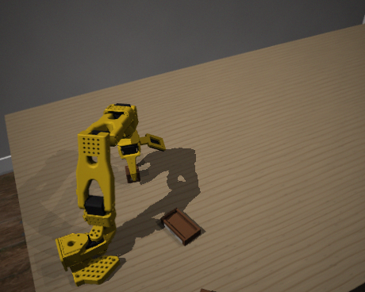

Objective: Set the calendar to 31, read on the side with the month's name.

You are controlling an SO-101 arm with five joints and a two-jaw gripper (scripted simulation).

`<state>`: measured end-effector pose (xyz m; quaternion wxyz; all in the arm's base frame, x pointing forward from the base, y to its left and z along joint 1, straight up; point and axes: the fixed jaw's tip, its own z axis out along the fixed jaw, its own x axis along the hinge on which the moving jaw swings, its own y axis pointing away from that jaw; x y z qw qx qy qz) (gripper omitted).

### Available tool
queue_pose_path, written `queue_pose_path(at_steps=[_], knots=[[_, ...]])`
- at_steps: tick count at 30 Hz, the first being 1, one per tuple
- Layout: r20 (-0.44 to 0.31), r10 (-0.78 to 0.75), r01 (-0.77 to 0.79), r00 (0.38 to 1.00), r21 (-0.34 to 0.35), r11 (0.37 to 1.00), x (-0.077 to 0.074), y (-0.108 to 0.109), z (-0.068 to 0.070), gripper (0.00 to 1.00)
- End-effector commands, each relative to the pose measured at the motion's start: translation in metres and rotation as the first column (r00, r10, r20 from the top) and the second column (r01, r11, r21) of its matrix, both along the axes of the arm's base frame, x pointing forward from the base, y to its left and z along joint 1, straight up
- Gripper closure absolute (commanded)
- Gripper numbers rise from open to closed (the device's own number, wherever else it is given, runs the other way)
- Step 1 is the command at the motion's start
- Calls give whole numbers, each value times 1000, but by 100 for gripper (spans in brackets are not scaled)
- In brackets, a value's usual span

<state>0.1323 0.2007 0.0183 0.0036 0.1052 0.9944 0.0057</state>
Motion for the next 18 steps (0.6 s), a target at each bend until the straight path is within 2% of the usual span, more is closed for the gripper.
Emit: queue_pose_path(at_steps=[1, 18], knots=[[20, -2, 2, 1000, 31, 1000, 1, 4, 6, 68], [20, -2, 2, 1000, 31, 1000, 0, -2, 5, 79]])
